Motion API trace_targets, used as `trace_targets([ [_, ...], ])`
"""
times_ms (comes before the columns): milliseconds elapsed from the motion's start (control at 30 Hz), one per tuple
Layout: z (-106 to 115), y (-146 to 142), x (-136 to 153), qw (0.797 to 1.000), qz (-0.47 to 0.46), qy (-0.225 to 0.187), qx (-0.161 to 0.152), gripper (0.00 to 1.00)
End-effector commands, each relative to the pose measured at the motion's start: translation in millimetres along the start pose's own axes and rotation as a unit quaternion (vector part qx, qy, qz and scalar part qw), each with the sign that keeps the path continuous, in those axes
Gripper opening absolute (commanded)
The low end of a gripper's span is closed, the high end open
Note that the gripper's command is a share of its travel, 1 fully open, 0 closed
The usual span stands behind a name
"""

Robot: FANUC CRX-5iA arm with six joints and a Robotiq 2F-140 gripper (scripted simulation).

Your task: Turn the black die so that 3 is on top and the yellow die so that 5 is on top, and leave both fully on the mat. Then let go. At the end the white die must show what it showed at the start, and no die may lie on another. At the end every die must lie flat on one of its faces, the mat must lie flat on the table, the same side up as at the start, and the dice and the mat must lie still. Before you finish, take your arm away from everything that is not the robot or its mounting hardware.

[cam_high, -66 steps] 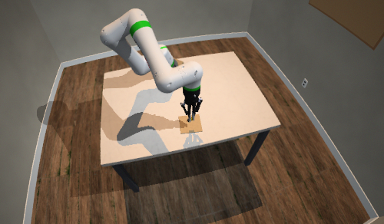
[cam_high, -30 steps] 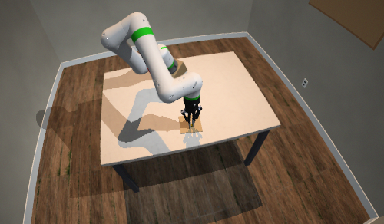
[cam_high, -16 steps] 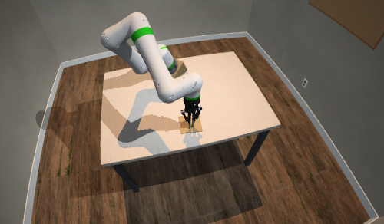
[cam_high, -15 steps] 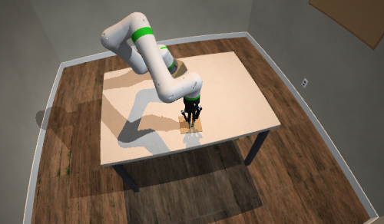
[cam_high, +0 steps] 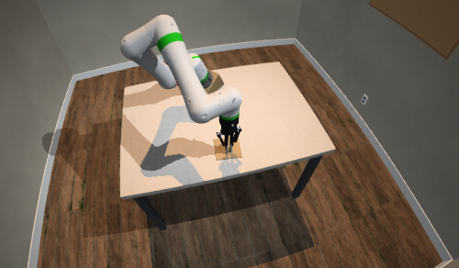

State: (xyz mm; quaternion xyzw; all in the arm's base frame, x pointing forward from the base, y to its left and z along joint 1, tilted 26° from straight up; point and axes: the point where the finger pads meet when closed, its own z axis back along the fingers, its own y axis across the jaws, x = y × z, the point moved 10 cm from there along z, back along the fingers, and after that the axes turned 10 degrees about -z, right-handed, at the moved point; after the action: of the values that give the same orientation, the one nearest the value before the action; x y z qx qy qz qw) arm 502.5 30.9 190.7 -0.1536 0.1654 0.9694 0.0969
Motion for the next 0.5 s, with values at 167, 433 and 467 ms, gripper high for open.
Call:
trace_targets([
  [167, -1.3, -0.1, -0.1, 1.0, 0.0, 0.0, 0.0, 0.07],
  [433, -3.1, -0.1, -0.1, 1.0, 0.0, 0.0, 0.0, 0.07],
  [467, -3.1, -0.1, -0.1, 1.0, 0.0, 0.0, 0.0, 0.07],
])
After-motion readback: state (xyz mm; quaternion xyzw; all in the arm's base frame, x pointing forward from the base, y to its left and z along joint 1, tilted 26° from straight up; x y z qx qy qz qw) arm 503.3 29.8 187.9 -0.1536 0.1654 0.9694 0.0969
